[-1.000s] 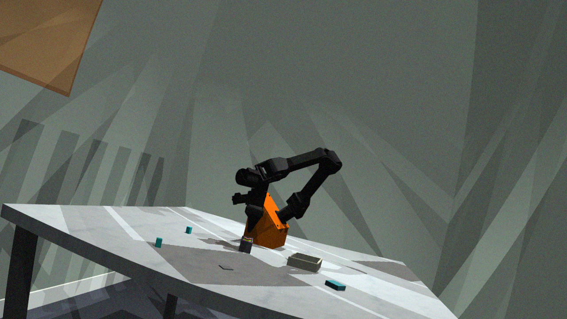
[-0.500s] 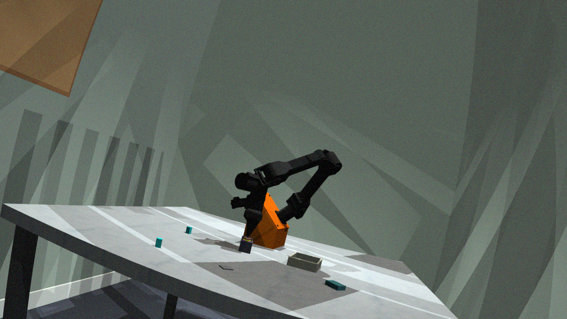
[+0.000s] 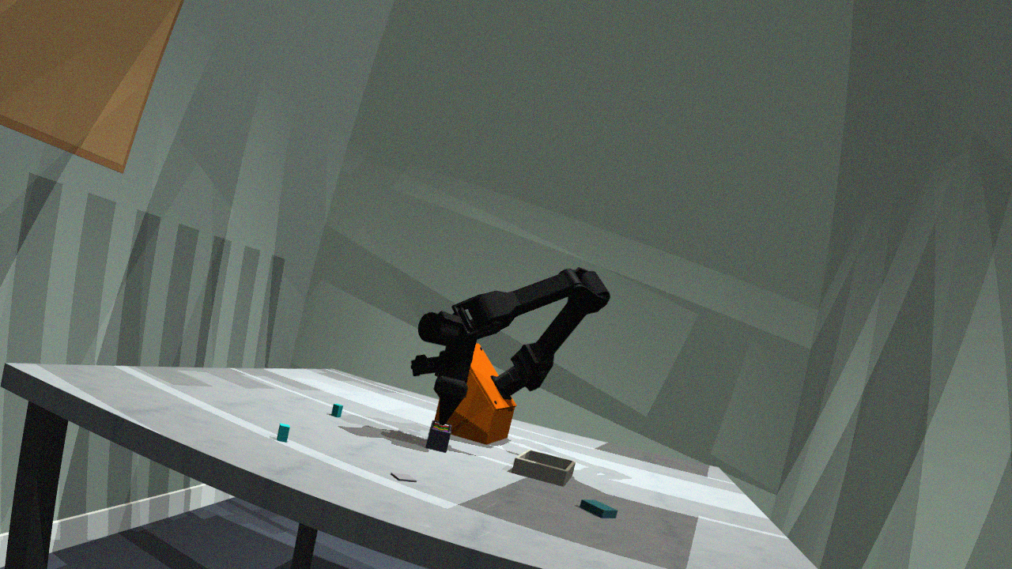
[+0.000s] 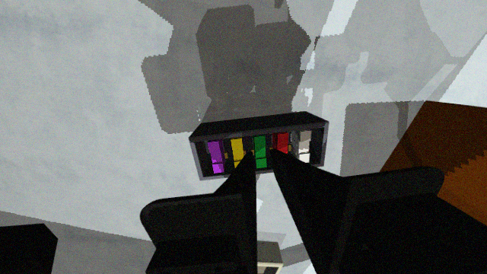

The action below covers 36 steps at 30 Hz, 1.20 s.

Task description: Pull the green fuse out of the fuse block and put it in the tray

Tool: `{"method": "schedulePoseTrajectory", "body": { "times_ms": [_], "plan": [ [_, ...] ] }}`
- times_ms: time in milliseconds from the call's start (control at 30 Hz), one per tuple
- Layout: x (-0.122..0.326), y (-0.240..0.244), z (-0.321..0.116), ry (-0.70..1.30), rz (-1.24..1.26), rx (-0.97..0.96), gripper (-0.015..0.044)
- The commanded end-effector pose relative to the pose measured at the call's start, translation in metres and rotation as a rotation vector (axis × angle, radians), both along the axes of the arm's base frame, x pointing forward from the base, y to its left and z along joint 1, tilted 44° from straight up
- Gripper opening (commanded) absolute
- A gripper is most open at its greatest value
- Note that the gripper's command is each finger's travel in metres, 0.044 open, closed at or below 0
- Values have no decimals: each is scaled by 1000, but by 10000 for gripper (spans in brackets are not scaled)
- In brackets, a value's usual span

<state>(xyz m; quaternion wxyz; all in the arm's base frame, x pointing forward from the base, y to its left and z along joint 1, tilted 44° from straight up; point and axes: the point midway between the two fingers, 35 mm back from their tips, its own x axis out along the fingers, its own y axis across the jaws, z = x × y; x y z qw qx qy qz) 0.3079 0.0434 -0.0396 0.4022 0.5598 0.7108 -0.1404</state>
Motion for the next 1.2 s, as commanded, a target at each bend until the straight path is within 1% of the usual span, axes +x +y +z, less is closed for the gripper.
{"method": "schedulePoseTrajectory", "body": {
  "times_ms": [0, 600, 933, 1167],
  "plan": [
    [-1, 2, -2, 5, -3, 5, 67],
    [-1, 8, -8, 5, -3, 5, 67],
    [-1, 7, -7, 0, 0, 0, 1],
    [0, 6, -6, 0, 0, 0, 0]
  ]
}}
